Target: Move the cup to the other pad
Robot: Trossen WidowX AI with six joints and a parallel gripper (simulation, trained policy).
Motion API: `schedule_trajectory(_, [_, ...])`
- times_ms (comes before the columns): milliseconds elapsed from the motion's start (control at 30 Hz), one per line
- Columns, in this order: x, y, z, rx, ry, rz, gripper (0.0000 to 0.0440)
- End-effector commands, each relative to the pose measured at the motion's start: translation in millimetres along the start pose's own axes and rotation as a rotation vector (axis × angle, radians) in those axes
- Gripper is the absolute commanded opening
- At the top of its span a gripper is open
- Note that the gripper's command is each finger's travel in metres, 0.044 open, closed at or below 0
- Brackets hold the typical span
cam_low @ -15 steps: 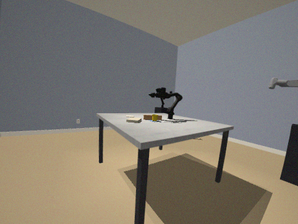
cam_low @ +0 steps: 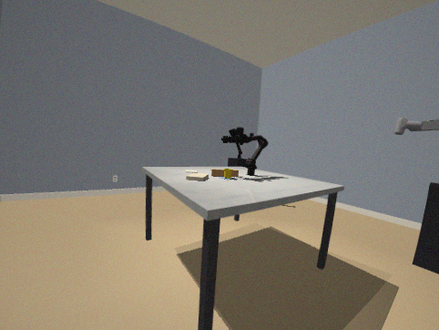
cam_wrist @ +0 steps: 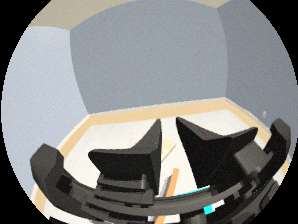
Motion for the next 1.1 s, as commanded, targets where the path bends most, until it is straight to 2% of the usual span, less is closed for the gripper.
schedule_trajectory(0, [3, -7, -4, 0.022, -0.016, -0.026, 0.0063])
schedule_trajectory(233, [9, -15, -12, 0.079, -0.049, -0.087, 0.0126])
schedule_trajectory(1067, [35, -39, -43, 0.354, -0.096, -0.333, 0.0118])
Point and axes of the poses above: the point midway between the two fingers, 35 mm back from their tips, its own z axis back along the fingers, its own x axis across the jaws, y = z × x, the point moved 10 cm from there along z, back along the fingers, and after that the axes turned 4 degrees about z, right-handed, at the moved point
